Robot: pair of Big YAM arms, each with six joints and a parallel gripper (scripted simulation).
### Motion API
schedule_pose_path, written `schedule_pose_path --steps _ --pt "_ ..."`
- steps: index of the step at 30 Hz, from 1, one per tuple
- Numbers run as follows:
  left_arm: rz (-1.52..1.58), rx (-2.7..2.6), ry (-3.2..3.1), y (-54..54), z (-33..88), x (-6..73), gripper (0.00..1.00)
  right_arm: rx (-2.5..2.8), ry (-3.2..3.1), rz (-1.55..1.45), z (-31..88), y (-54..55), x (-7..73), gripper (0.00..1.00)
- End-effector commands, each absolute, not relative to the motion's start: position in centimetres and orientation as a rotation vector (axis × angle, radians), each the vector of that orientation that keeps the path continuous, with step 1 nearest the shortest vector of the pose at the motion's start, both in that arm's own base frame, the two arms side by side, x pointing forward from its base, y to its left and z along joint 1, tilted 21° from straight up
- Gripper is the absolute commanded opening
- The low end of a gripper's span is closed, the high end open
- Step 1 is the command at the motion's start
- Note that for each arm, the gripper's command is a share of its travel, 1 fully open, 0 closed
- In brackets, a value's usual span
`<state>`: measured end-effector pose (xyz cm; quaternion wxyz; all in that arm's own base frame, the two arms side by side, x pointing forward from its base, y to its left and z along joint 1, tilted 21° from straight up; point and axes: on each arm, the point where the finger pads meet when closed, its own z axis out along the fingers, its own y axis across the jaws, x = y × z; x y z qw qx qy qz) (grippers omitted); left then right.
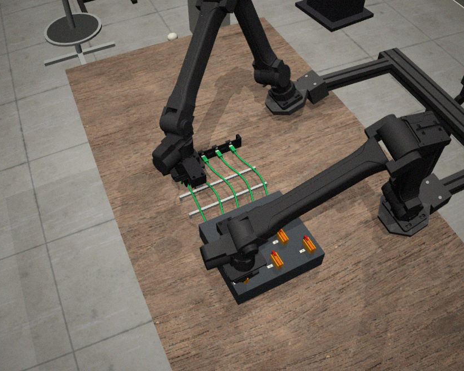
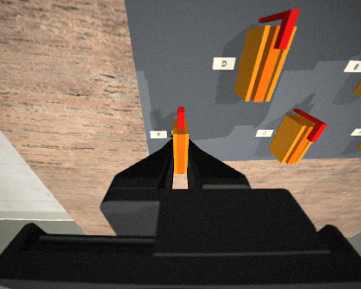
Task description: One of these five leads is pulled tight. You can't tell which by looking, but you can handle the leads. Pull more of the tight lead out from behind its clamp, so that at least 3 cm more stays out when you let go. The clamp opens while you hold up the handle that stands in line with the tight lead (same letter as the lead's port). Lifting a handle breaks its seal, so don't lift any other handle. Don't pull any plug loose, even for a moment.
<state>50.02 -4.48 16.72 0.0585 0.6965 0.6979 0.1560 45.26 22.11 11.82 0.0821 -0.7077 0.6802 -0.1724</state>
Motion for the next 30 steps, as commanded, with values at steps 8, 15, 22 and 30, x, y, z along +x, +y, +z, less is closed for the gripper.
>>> schedule_pose_path --steps 8,15,22,30 --pt "0.509 2.085 2.071 -5.4 23.8 48.6 0.05 -2.063 2.068 -0.554 15.2 18.4 46.0 0.00" --pt "0.509 2.085 2.071 -5.4 23.8 48.6 0.05 -2.106 2.045 -0.513 15.0 18.4 45.1 0.00" --pt "0.508 2.086 2.072 -5.4 23.5 48.7 0.05 -2.106 2.045 -0.513 15.0 18.4 45.1 0.00" --pt "0.500 2.091 2.083 -5.1 21.6 49.1 0.05 -2.115 2.047 -0.511 13.7 18.9 44.1 0.00"
